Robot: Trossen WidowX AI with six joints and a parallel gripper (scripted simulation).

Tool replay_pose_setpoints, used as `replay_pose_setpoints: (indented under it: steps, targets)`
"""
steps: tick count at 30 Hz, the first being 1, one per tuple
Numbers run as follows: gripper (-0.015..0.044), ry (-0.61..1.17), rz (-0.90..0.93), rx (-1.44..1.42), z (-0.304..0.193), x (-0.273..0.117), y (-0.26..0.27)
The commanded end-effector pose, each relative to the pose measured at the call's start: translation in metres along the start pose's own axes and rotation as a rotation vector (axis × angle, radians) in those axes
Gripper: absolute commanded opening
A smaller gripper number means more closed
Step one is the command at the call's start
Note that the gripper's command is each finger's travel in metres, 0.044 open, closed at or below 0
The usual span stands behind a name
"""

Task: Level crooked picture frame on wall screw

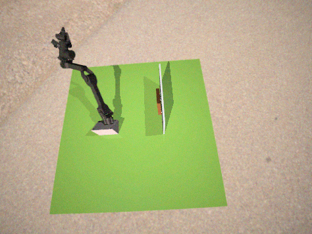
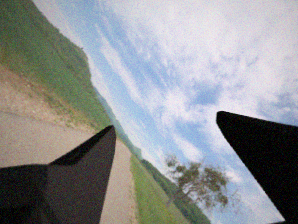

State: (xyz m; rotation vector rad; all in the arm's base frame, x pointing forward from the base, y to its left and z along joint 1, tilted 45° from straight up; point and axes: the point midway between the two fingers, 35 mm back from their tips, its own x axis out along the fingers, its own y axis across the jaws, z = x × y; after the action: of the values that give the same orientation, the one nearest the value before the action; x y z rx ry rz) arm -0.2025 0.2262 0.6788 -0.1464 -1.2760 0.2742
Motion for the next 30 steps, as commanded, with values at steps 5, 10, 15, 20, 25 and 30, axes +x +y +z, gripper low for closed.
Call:
replay_pose_setpoints:
  steps: [5,10,15,20,25,30]
  targets:
    - [0.0269,-0.045,-0.019,0.055,-0.040,0.025,0.012]
    - [0.0260,-0.098,0.000,0.136,-0.100,0.049,0.019]
    - [0.0260,-0.114,0.058,0.217,-0.159,0.060,0.014]
    - [0.0260,-0.092,0.119,0.289,-0.205,0.060,0.005]
    - [0.0260,-0.039,0.177,0.365,-0.245,0.052,-0.006]
    - [0.0260,0.046,0.222,0.448,-0.283,0.038,-0.021]
